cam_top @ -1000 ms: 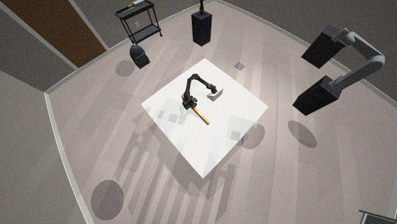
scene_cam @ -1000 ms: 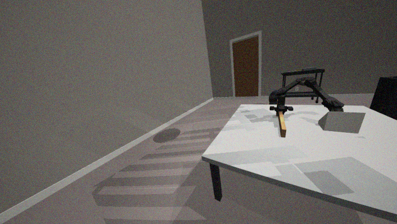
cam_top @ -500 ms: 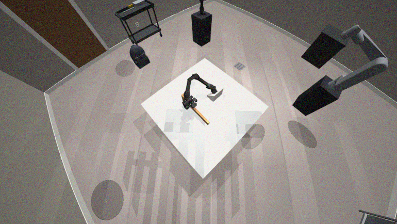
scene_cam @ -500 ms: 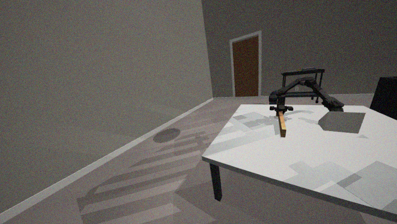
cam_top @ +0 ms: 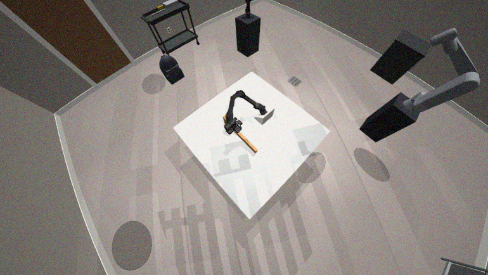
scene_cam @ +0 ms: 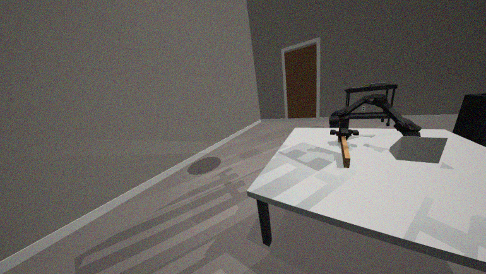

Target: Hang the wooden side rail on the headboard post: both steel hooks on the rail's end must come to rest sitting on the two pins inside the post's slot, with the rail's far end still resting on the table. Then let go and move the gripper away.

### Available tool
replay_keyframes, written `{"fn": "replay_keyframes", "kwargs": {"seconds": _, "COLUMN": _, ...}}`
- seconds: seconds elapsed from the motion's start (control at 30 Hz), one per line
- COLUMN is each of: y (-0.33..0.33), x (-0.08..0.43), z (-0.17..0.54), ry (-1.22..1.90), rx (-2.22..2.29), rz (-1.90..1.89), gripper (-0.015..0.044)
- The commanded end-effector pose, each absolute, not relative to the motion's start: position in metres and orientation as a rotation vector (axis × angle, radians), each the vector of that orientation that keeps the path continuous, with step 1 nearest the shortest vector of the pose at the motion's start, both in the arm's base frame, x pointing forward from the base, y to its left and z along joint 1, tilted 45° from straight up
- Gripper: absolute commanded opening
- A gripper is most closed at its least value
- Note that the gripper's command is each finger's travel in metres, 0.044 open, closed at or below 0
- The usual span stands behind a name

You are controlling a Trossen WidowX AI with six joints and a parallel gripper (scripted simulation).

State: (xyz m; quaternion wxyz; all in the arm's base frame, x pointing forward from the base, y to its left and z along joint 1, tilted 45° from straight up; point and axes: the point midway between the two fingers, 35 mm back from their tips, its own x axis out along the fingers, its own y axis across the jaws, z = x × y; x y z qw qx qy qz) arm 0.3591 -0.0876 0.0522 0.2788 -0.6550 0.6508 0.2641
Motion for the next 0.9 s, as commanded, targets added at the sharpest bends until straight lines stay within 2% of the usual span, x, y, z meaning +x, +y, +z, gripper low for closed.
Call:
{"fn": "replay_keyframes", "kwargs": {"seconds": 0.0, "y": -0.0864, "x": 0.3604, "z": 0.0544, "ry": 1.741, "rx": -1.767, "rz": 0.709, "gripper": 0.0}}
{"fn": "replay_keyframes", "kwargs": {"seconds": 0.87, "y": -0.0886, "x": 0.3599, "z": 0.0561, "ry": 1.742, "rx": -1.767, "rz": 0.709, "gripper": 0.0}}
